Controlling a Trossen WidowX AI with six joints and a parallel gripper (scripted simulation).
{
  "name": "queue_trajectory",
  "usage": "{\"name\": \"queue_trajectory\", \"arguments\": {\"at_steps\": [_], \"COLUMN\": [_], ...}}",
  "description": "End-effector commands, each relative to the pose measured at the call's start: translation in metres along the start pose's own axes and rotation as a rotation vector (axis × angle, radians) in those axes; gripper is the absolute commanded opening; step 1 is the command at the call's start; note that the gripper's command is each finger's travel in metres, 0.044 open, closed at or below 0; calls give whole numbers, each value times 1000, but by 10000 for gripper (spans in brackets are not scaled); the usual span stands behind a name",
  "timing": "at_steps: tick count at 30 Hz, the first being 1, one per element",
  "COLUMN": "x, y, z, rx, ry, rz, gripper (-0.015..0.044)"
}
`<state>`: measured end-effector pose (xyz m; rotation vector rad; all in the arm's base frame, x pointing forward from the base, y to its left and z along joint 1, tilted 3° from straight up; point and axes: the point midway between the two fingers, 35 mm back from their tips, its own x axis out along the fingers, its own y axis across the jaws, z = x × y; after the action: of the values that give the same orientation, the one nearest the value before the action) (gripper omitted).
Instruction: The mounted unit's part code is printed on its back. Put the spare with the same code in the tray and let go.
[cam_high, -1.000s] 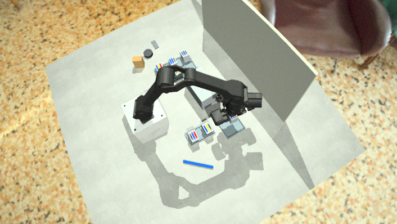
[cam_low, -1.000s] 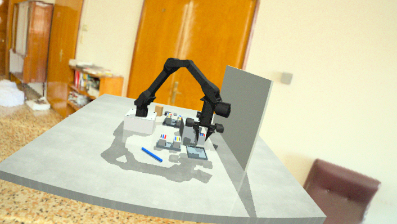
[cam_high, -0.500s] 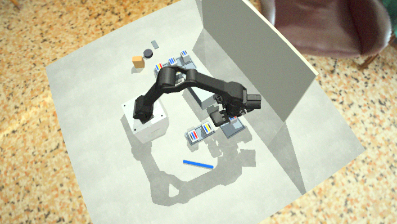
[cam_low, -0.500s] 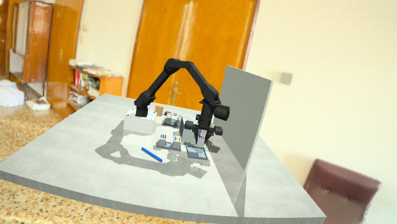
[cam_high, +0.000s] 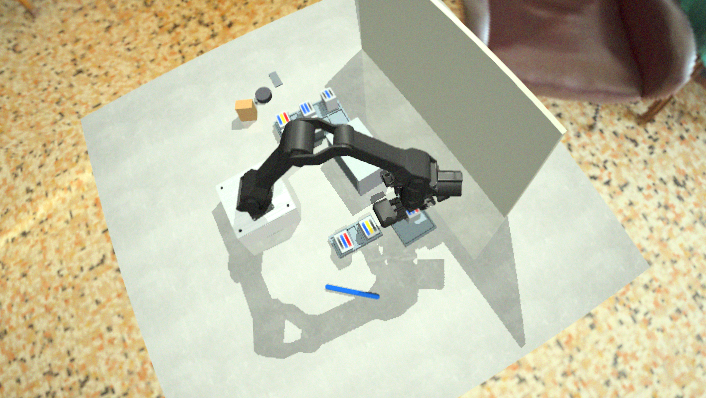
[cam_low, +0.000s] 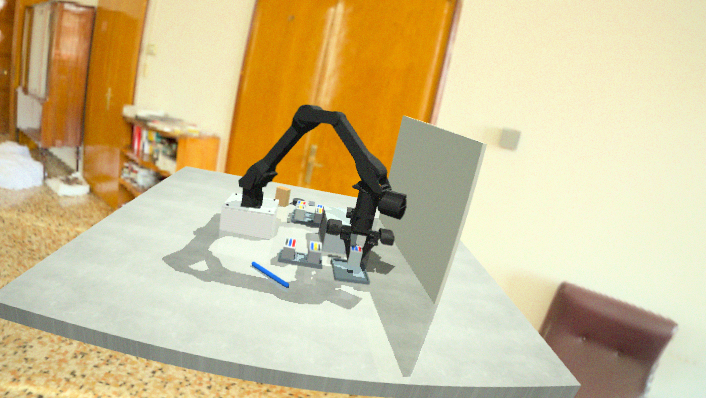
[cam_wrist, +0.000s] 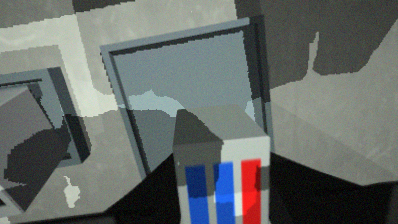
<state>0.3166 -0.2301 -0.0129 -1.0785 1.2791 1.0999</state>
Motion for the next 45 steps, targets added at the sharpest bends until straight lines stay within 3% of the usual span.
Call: {"name": "queue_trajectory", "arguments": {"at_steps": [1,19,36,38,43,45], "x": [5,21,18,7,-77,-89], "y": [1,4,3,2,2,4], "z": [1,3,2,1,1,2], "rx": [-1,-1,0,0,-1,-1], "ry": [-3,-3,0,-1,-3,-3], "rz": [0,0,1,0,0,0], "gripper": [0,0,440,440,440,440]}}
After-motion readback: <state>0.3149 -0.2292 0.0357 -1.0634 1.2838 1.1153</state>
